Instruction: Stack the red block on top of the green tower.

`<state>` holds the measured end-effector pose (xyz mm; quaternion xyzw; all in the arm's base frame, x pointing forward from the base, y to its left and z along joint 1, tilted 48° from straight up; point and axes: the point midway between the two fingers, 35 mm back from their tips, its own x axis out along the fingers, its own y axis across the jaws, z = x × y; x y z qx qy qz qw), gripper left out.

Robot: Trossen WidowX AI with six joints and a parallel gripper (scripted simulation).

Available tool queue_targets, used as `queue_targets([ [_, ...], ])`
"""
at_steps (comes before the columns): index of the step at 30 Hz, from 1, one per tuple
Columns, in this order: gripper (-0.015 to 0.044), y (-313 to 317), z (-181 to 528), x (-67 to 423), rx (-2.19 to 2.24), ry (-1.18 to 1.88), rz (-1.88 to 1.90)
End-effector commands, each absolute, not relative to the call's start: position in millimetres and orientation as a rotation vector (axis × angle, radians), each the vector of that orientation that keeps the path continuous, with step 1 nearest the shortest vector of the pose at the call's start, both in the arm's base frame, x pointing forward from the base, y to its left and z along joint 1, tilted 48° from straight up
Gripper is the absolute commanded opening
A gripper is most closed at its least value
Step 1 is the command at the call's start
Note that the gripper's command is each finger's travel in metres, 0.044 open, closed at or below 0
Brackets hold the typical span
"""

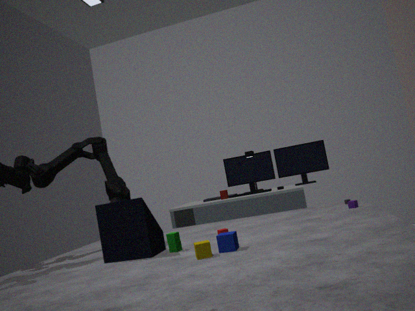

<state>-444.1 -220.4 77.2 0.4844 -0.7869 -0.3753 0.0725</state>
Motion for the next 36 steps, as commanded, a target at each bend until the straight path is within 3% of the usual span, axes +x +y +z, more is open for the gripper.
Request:
queue_targets([
  [1,0.0426,-221.4,77.1,-443.5,1.458,-2.362,-1.128],
  [16,0.044,-344.6,68.6,-341.7,1.778,-1.852,-1.237],
  [36,0.044,-448.6,60.5,-128.7,1.893,-0.889,-1.268],
])
